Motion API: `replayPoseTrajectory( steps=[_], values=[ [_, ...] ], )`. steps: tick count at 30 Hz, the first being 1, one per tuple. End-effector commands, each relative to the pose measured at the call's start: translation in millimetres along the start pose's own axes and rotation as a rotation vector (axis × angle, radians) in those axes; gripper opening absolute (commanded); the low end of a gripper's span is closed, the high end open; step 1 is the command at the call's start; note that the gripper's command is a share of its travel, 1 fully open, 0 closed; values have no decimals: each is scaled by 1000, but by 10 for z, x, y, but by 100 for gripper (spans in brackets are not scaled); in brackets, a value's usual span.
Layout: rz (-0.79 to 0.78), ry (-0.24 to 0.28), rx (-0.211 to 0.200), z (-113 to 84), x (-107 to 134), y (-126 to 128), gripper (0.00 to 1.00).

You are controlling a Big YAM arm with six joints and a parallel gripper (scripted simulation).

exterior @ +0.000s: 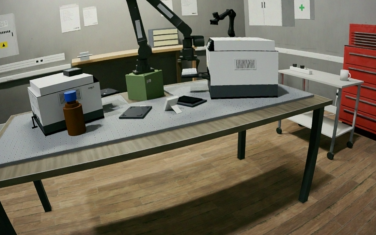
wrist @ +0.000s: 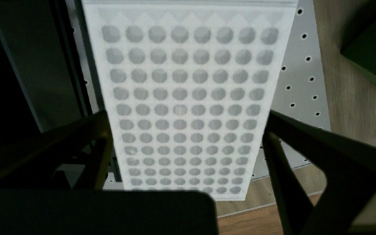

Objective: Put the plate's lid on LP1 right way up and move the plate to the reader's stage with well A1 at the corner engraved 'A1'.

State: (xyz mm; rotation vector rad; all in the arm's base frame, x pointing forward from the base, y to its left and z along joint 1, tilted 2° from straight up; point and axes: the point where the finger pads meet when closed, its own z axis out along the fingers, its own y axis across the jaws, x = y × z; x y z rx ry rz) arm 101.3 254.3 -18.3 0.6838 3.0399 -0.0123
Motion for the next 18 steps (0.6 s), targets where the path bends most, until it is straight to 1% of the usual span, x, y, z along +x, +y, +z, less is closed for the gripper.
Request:
replayPoseTrajectory(
  steps=[1,10,18],
  values=[
    [-14,9,-79,-171,53,270,86],
    [-14,8,-55,-110,57,292,86],
    [-13,8,-52,-103,58,302,86]
  ],
)
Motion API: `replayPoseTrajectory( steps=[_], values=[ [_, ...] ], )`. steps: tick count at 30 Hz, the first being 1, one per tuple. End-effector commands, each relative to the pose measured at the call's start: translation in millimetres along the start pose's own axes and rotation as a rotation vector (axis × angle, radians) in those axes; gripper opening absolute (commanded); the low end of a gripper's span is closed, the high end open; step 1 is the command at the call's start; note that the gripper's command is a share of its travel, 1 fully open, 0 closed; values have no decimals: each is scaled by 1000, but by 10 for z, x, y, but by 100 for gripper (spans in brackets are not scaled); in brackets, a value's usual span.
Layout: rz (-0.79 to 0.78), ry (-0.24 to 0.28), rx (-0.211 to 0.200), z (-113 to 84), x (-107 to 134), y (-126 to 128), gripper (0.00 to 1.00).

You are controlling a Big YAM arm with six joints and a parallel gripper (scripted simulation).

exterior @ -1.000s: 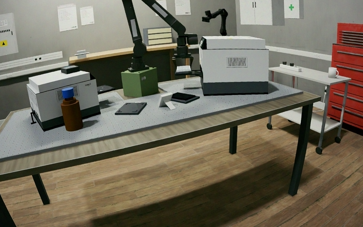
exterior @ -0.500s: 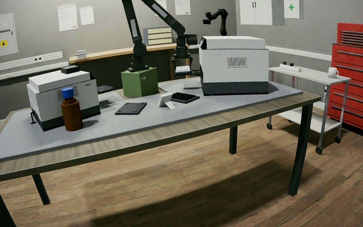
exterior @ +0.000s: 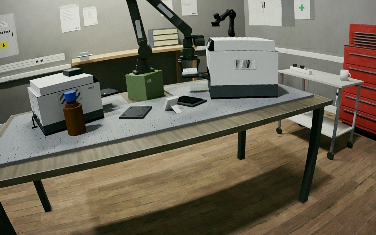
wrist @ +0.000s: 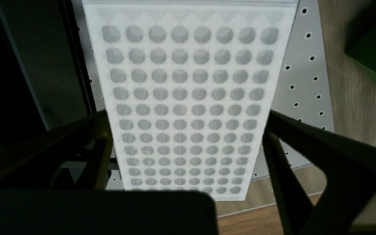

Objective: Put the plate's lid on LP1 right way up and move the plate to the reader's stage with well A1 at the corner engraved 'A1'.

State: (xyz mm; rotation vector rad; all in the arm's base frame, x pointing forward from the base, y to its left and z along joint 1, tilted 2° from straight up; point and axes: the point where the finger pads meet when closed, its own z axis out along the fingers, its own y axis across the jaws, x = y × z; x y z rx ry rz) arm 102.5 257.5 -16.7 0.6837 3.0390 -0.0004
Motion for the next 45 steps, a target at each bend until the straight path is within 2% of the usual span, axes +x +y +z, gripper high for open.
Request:
replayPoseTrajectory(
  steps=[1,7,18,31,35,45],
  values=[
    [-13,7,-44,-83,55,270,86],
    [-12,7,-43,-80,55,268,86],
    [-10,10,-77,-182,57,313,86],
    [-8,11,-86,-209,54,318,86],
    [-7,10,-84,-205,53,314,86],
    [-7,7,-51,-111,49,265,86]
  ],
)
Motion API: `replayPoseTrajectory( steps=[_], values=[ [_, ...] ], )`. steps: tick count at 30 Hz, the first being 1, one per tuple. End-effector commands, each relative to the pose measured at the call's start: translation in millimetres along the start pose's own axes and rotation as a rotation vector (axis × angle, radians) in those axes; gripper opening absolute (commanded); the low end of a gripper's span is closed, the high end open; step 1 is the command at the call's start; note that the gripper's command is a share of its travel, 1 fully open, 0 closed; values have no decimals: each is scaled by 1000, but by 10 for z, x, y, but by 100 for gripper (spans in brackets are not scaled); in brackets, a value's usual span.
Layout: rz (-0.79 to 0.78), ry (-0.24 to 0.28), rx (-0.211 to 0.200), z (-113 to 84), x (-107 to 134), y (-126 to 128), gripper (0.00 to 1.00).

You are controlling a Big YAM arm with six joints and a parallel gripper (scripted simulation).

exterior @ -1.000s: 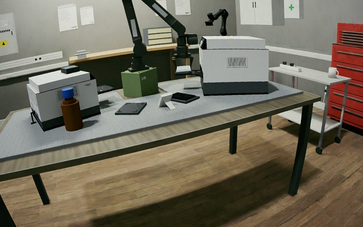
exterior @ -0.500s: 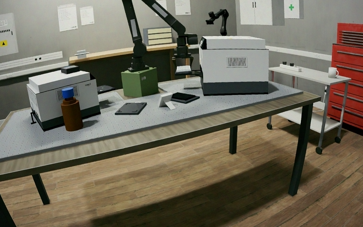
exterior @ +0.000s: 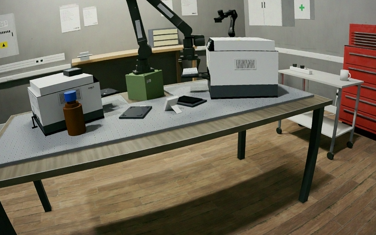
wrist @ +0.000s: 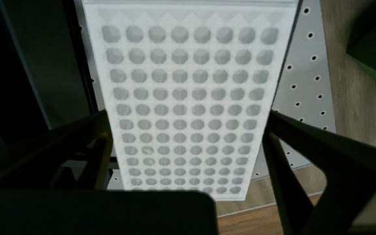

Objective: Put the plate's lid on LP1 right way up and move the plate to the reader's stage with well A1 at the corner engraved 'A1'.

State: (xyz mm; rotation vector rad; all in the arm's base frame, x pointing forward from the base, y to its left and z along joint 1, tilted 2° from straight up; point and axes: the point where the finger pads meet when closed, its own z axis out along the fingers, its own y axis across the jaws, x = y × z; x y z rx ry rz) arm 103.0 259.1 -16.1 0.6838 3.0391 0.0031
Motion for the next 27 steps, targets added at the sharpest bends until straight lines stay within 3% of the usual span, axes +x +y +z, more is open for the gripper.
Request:
replayPoseTrajectory(
  steps=[1,27],
  values=[
    [-7,6,-44,-93,47,243,86],
    [-4,4,-33,-67,41,216,86]
  ],
)
